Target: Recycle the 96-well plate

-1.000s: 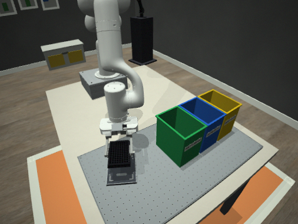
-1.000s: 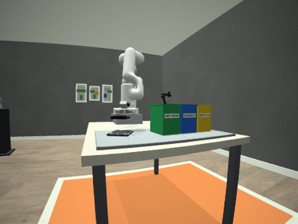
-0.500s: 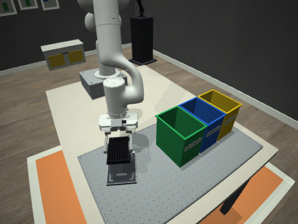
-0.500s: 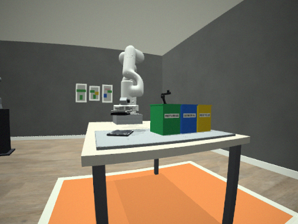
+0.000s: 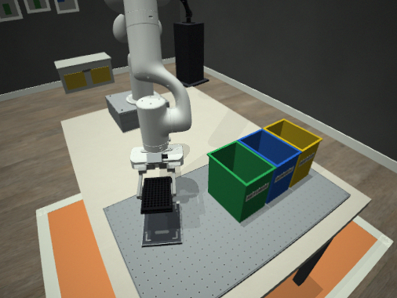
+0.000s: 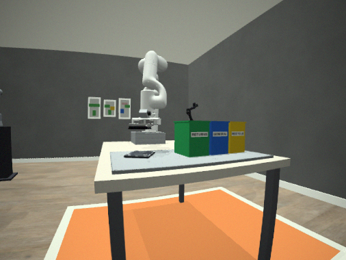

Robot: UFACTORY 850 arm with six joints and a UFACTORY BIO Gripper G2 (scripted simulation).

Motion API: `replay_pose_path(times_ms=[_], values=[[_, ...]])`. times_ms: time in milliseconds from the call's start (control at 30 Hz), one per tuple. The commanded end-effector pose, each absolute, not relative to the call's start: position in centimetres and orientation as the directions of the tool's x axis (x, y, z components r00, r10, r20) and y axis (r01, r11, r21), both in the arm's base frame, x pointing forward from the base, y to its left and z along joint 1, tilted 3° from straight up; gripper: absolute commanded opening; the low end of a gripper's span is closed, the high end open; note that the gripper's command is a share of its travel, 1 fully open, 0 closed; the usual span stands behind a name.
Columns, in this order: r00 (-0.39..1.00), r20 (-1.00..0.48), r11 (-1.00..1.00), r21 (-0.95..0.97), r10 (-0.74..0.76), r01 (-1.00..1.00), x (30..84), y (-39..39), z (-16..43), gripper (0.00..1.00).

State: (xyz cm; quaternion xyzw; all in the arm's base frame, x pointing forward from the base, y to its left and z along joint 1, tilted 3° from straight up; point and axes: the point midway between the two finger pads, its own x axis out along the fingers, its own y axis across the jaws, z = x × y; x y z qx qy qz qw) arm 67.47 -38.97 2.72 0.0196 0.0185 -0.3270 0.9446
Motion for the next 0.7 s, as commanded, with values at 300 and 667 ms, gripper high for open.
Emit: replay_pose_path(times_ms=[300,667], values=[[0.785,-0.046,0.785,0.025,-0.617,0.619,67.6,-39.1,4.7,0.00],[0.785,-0.046,0.785,0.025,-0.617,0.619,67.6,-39.2,6.4,0.00]])
